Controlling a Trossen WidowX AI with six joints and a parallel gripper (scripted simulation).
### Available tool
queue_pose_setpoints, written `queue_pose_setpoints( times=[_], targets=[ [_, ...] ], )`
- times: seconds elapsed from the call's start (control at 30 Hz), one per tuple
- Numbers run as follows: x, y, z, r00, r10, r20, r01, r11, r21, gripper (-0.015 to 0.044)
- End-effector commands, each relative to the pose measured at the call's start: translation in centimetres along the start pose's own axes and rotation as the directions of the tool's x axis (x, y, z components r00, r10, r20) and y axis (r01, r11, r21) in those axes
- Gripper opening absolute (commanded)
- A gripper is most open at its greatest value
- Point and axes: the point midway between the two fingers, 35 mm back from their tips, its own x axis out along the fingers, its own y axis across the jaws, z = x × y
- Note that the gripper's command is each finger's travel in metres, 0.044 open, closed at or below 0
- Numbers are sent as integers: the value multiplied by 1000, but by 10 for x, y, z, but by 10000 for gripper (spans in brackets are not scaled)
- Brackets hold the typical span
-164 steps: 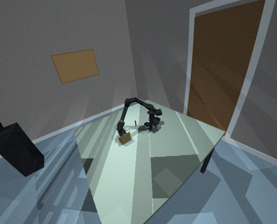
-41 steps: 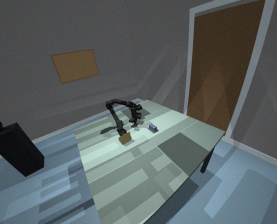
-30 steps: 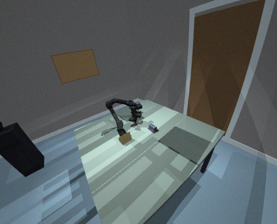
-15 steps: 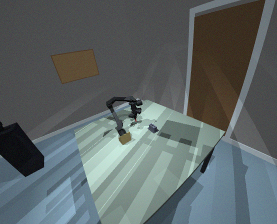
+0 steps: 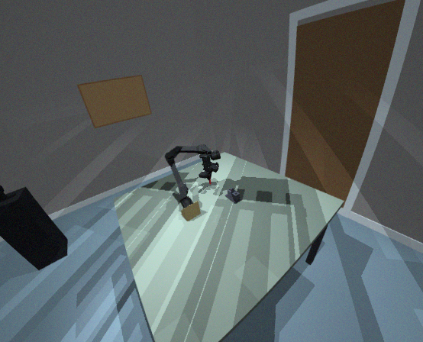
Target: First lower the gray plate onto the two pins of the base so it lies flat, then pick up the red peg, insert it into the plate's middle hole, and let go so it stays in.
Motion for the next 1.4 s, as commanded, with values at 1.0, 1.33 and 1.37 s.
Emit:
queue_pose_setpoints(
  times=[1.0,1.33,1.37],
  targets=[
    [-6,5,103,1000,0,11,0,1000,19,0],
    [-5,1,133,1000,-2,10,2,1000,12,0],
    [-4,0,136,1000,-3,10,3,1000,12,0]
  ],
)
